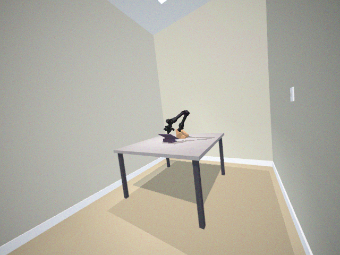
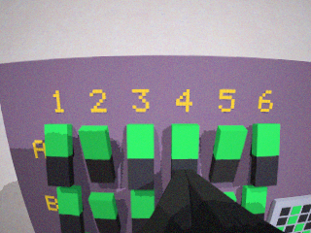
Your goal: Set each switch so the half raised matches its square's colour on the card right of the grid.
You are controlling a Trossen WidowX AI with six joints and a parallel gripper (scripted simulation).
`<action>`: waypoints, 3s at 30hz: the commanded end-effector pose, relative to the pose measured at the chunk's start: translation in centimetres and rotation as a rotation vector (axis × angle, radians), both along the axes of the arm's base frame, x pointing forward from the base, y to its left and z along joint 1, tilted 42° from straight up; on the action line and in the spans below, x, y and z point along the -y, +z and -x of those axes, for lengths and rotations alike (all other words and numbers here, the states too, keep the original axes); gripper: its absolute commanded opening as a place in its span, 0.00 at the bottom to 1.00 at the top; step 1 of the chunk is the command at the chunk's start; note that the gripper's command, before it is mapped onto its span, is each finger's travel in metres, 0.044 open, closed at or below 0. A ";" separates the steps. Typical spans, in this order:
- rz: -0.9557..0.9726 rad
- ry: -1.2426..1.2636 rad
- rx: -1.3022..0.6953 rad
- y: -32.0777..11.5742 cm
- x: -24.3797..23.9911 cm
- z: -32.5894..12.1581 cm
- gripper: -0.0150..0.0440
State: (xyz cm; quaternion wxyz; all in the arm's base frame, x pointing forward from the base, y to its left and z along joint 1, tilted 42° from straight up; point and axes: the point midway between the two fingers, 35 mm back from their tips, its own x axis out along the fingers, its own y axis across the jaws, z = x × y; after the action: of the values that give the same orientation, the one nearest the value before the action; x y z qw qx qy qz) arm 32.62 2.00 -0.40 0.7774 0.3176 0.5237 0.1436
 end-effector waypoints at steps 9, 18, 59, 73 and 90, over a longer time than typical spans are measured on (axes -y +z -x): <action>0.002 -0.004 -0.001 -0.2 0.0 -0.1 0.25; 0.004 0.004 -0.007 1.1 1.1 0.4 0.25; 0.005 -0.004 -0.001 -2.7 3.8 0.6 0.25; 0.005 -0.004 -0.001 -2.7 3.8 0.6 0.25; 0.005 -0.004 -0.001 -2.9 3.7 0.6 0.25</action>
State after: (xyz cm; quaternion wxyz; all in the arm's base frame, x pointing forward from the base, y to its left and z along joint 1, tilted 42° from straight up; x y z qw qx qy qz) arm 32.07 -1.64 -3.18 0.7785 0.3163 0.5229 0.1428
